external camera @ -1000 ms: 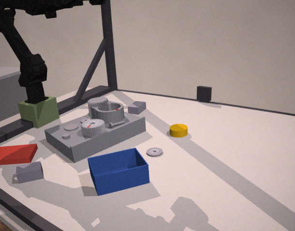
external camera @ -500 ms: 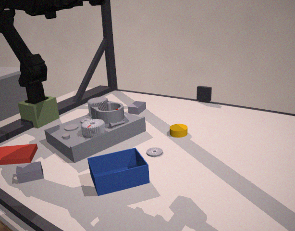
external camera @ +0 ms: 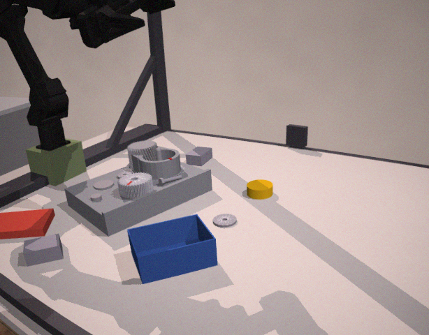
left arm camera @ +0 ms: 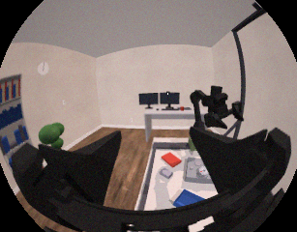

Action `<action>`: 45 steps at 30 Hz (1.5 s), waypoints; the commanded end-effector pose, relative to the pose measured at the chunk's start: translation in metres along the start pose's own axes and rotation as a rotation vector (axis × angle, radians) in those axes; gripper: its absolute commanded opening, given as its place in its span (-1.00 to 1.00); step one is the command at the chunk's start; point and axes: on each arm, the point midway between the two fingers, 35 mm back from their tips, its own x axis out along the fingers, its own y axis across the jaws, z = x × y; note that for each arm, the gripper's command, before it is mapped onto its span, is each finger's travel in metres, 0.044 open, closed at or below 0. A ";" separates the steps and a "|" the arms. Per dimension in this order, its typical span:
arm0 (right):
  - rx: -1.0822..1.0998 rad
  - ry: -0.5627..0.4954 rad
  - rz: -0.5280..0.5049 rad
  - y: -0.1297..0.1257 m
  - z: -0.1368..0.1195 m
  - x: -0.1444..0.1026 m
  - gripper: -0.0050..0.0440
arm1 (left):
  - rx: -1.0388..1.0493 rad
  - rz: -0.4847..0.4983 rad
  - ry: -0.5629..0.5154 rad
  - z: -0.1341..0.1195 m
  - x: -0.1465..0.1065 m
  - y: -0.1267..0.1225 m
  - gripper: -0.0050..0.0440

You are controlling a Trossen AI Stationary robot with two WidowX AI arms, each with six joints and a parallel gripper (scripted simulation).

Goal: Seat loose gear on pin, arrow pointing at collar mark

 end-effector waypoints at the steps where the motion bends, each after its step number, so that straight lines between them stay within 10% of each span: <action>1: 0.135 0.043 -0.028 -0.003 0.000 0.008 0.73 | 0.000 0.000 -0.023 0.009 -0.001 0.000 0.84; 24: 1.052 0.337 -0.518 -0.057 -0.085 0.044 0.73 | 0.000 0.000 -0.023 0.009 -0.001 0.000 0.84; 45: 1.753 0.215 -1.231 -0.100 -0.156 0.036 0.73 | 0.000 0.000 -0.023 0.009 -0.001 0.000 0.84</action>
